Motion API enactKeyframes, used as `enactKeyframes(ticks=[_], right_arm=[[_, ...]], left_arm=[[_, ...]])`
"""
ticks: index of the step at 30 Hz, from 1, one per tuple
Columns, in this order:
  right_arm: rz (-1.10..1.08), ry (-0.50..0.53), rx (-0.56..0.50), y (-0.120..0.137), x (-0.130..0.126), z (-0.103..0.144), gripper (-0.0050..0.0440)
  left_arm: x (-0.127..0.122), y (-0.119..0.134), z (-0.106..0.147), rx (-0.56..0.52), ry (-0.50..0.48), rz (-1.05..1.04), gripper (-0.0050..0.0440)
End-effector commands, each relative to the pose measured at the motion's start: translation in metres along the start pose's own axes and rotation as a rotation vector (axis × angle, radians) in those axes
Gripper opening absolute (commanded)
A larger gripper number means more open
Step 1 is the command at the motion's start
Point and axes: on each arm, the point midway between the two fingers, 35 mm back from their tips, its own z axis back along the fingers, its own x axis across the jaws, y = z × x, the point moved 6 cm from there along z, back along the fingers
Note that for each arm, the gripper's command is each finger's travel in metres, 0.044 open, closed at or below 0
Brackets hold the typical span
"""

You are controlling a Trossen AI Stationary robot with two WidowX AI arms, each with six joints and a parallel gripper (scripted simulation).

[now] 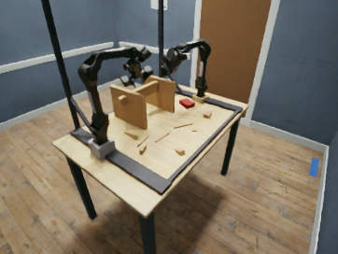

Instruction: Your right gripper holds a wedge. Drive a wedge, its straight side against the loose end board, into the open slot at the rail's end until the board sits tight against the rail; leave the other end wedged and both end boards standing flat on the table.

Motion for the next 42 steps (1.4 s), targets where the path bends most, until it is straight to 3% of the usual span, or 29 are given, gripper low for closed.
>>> enactKeyframes(ticks=[1,14,23,42], right_arm=[[0.060,-0.056,-0.002,-0.006,-0.002,0.004,0.0247],[0.244,-0.358,-0.037,-0.012,0.007,0.001,0.0247],[0.270,-0.408,-0.053,-0.013,0.009,0.001,0.0247],[0.264,-0.401,-0.048,-0.012,0.008,0.000,0.0247]], left_arm=[[0.003,-0.007,0.006,-0.014,0.046,-0.040,0.0247],[0.004,-0.011,0.007,-0.093,0.288,-0.106,0.0247],[0.004,-0.012,0.008,-0.115,0.324,-0.112,0.0247],[-0.005,-0.002,-0.001,-0.117,0.308,-0.120,0.0247]])
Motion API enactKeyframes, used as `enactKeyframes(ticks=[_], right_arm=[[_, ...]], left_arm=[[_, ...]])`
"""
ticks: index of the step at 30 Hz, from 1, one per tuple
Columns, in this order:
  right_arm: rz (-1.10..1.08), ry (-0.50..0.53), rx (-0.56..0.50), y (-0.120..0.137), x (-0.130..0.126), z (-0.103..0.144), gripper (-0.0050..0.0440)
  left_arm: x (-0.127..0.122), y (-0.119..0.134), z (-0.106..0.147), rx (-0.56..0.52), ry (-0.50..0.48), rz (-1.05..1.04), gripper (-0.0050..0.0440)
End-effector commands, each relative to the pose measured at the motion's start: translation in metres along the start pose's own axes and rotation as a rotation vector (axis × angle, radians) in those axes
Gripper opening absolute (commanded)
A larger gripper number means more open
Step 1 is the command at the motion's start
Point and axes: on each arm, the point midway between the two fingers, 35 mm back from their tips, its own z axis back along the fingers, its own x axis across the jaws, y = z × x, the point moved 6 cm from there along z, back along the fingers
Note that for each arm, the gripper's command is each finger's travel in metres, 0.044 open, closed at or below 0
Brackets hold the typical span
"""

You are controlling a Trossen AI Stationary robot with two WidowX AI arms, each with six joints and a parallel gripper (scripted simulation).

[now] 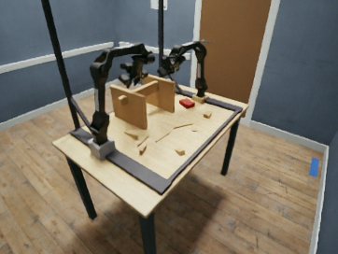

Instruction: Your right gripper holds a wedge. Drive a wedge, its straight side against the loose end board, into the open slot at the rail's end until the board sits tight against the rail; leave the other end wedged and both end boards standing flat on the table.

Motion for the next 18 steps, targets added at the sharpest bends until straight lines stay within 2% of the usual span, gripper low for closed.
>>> enactKeyframes(ticks=[1,18], right_arm=[[0.013,0.012,-0.001,-0.002,-0.001,0.003,0.0247],[0.013,0.012,-0.001,-0.002,-0.001,0.003,0.0247]], left_arm=[[-0.005,-0.003,0.004,-0.009,-0.025,-0.025,0.0247],[-0.005,0.010,-0.009,-0.011,-0.028,-0.026,0.0247]])
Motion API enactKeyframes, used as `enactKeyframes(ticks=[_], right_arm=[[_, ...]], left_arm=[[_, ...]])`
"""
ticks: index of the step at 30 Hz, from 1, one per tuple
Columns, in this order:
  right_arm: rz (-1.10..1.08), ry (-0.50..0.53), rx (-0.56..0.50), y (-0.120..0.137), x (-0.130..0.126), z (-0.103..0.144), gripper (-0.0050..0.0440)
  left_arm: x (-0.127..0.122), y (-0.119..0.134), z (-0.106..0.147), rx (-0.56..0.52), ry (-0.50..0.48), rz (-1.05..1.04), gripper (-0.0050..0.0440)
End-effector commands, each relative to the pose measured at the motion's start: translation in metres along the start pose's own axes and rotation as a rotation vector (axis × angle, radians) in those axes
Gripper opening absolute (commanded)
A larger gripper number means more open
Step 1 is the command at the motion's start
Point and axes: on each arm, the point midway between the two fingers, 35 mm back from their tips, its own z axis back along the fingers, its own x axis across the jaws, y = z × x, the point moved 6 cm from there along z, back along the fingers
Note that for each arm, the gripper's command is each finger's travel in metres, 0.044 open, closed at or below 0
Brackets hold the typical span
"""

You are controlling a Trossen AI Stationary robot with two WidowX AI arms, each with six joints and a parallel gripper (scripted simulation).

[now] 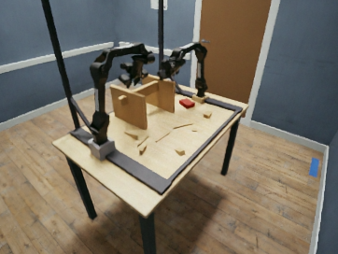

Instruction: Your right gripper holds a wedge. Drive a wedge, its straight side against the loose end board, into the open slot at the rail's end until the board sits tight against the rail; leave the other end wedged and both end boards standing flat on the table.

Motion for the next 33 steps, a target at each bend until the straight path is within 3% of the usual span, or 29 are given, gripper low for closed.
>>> enactKeyframes(ticks=[1,14,15,33], right_arm=[[0.013,0.012,-0.001,-0.0021,-0.0011,0.0027,0.0247],[0.013,0.012,-0.001,-0.0021,-0.0011,0.0027,0.0247],[0.013,0.012,-0.001,-0.0021,-0.0011,0.0027,0.0247],[0.009,0.002,-0.002,-0.0003,0.0006,-0.0012,0.0247]], left_arm=[[-0.0046,-0.0029,0.0040,-0.009,-0.026,-0.024,0.0247],[-0.0042,0.0040,-0.0027,-0.009,-0.028,-0.027,0.0247],[-0.0044,0.0043,-0.0030,-0.009,-0.027,-0.025,0.0000],[-0.0022,0.0035,-0.0030,-0.008,-0.028,-0.029,-0.0003]])
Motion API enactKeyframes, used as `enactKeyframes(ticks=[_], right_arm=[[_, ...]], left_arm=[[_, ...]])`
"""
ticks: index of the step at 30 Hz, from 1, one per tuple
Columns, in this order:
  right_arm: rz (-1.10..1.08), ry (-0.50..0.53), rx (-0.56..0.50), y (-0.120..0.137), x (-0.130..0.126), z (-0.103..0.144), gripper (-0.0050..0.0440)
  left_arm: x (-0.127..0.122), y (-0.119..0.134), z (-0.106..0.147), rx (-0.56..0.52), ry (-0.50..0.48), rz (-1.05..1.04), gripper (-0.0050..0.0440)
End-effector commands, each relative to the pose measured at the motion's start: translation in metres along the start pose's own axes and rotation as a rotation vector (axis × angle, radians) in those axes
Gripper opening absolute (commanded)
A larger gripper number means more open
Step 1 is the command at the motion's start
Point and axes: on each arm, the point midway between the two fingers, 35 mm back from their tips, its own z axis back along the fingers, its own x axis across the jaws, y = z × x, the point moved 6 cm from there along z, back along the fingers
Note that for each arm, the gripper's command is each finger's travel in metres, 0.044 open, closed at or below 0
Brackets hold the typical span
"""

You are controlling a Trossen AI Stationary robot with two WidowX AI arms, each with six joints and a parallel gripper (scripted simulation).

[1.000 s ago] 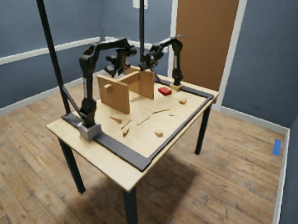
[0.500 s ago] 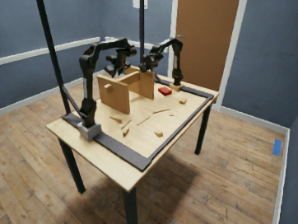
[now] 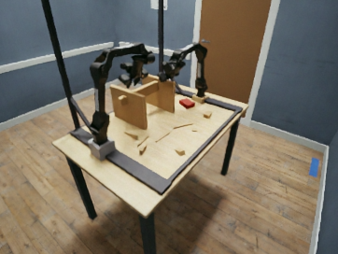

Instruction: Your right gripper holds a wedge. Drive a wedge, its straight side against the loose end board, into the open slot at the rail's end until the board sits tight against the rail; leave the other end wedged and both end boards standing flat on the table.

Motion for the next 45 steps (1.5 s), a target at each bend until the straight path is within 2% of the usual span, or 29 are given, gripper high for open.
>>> enactKeyframes(ticks=[1,8,14,45], right_arm=[[0.014,0.012,-0.002,-0.001,0.003,0.001,0.0247],[0.017,0.019,-0.004,0.001,0.004,-0.004,0.0247],[0.017,0.017,-0.004,0.004,0.003,-0.011,0.0247],[0.024,0.024,-0.006,0.017,0.003,-0.039,0.0247]], left_arm=[[-0.002,-0.007,0.007,-0.007,-0.026,-0.028,-0.0003],[-0.002,-0.007,0.007,-0.007,-0.026,-0.028,-0.0005],[-0.002,-0.007,0.007,-0.007,-0.026,-0.028,-0.0050],[-0.002,-0.007,0.007,-0.007,-0.026,-0.028,-0.0050]])
